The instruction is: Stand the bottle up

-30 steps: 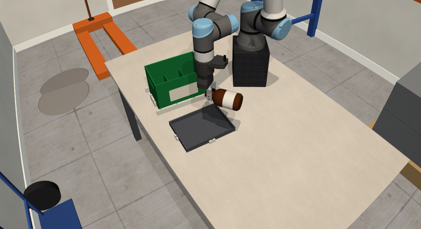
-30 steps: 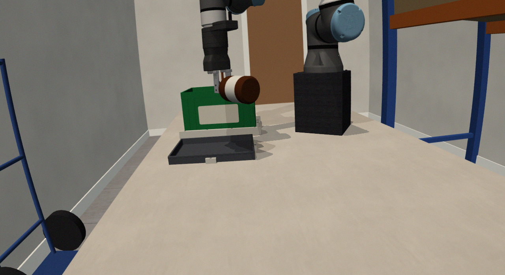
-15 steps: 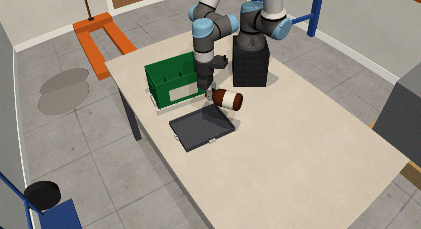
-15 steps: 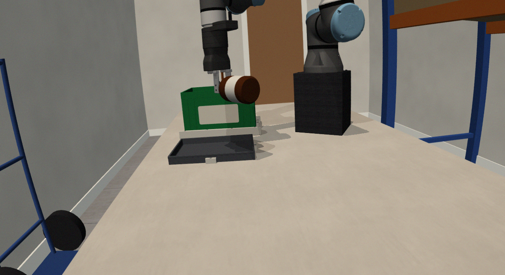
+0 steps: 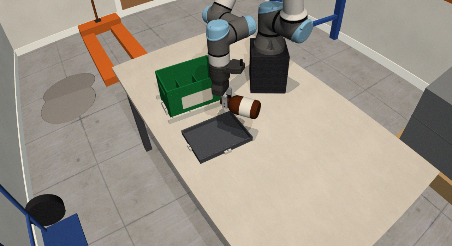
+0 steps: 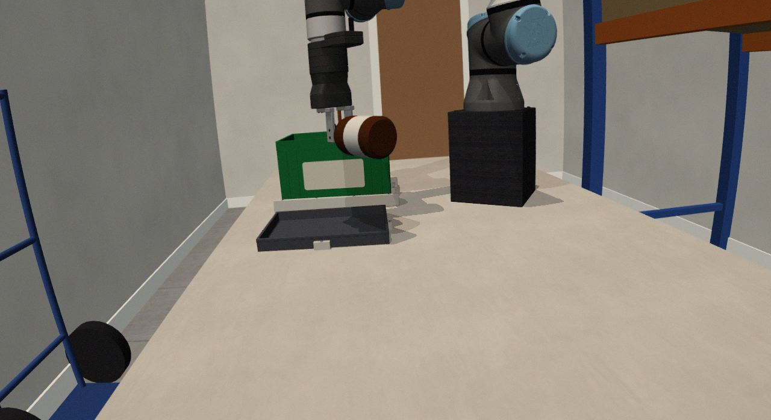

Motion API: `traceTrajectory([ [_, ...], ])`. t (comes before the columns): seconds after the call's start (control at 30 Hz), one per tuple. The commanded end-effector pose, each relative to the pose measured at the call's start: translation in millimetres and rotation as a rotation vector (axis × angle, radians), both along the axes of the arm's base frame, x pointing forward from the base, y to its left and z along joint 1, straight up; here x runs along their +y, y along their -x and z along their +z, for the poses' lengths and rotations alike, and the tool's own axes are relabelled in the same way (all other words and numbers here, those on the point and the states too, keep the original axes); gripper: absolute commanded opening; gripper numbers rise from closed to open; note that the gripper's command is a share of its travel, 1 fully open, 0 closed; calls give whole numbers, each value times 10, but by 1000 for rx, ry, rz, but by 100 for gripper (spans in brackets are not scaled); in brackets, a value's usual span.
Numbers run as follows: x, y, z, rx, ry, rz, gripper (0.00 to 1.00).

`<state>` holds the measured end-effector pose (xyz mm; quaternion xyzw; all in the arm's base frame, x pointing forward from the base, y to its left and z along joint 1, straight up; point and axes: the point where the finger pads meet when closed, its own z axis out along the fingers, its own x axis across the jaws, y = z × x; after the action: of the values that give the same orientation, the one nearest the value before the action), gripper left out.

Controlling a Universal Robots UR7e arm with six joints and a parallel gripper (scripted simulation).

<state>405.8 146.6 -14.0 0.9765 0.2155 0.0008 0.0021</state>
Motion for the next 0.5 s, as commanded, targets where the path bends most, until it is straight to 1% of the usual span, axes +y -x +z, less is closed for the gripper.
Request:
traceTrajectory([
  [0.0,0,-4,4,-1,0,5,0],
  [0.33,2,-4,4,-1,0,83,0],
  [0.47,2,-3,4,-1,0,147,0],
])
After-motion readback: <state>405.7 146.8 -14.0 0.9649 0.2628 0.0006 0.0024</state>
